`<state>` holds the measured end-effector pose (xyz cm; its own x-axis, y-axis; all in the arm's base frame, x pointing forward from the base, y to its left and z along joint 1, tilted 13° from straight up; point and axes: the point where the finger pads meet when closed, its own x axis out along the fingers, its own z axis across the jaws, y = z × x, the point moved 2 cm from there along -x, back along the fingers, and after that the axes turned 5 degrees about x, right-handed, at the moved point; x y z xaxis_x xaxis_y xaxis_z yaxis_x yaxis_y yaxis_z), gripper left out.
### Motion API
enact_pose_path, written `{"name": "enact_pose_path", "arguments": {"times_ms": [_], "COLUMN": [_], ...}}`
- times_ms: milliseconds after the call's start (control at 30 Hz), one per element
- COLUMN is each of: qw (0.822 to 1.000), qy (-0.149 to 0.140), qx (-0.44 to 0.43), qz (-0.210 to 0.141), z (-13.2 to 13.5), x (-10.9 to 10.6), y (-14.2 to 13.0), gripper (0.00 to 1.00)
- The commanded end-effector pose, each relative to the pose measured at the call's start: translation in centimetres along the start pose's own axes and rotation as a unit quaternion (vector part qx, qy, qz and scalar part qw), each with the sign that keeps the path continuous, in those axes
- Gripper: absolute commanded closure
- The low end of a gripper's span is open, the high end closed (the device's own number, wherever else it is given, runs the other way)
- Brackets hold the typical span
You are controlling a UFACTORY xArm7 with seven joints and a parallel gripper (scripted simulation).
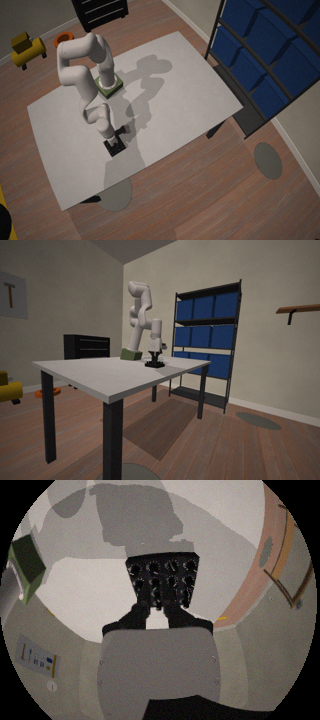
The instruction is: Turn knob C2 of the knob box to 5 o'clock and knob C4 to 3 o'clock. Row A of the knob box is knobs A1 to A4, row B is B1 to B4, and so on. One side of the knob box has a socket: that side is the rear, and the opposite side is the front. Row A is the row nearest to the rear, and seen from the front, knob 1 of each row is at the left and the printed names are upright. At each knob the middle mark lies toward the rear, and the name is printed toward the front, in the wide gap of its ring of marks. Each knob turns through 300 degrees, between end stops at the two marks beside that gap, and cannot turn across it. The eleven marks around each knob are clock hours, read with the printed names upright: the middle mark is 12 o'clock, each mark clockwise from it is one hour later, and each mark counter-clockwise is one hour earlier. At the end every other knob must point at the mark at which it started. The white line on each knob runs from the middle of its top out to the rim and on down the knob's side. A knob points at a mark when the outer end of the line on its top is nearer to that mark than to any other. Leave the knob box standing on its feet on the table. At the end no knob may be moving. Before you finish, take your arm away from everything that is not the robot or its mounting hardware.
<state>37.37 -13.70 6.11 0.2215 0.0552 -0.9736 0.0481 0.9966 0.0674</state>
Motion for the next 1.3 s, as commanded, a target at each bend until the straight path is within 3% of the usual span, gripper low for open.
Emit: {"name": "enact_pose_path", "arguments": {"times_ms": [0,333,867,1267], "qw": [1.0,1.0,1.0,0.983], "qy": [-0.002,-0.002,-0.002,0.001], "qx": [0.0,0.0,-0.003,-0.185], "qz": [0.002,0.002,0.002,0.014], "z": [0.1,0.1,0.1,0.0], "x": [-1.3,-2.8,-2.8,-3.2], "y": [0.0,-0.1,0.0,0.6], "gripper": [0.81,0.81,0.81,0.81]}}
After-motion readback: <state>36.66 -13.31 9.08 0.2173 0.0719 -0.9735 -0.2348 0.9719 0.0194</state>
